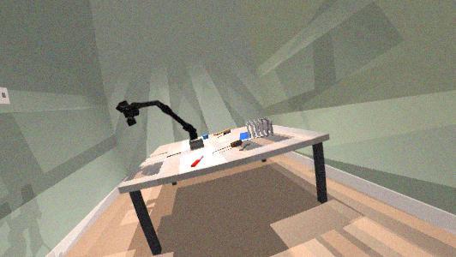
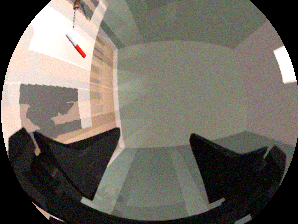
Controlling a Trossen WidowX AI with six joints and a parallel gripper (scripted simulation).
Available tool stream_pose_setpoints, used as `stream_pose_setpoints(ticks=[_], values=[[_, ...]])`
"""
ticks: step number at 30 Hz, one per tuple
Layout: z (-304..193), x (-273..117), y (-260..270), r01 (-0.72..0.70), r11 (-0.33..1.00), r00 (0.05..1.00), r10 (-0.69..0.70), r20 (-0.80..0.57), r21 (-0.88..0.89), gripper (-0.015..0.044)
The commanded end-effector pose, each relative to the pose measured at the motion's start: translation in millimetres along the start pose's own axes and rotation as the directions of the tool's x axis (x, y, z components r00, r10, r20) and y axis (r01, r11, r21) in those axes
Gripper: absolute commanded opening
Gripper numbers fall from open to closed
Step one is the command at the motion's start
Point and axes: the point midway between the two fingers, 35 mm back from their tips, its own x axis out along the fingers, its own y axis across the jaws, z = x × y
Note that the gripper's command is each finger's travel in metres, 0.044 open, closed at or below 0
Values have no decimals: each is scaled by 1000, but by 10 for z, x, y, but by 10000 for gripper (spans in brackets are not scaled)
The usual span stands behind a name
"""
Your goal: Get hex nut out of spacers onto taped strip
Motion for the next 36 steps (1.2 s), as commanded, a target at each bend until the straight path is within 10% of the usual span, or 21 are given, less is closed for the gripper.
stream_pose_setpoints(ticks=[1,22,36], values=[[6,5,-3,-1,1000,1000,1,-1,5,426],[1976,2770,861,-378,885,914,309,264,271,440],[4294,3486,1734,-600,732,787,465,406,323,440]])
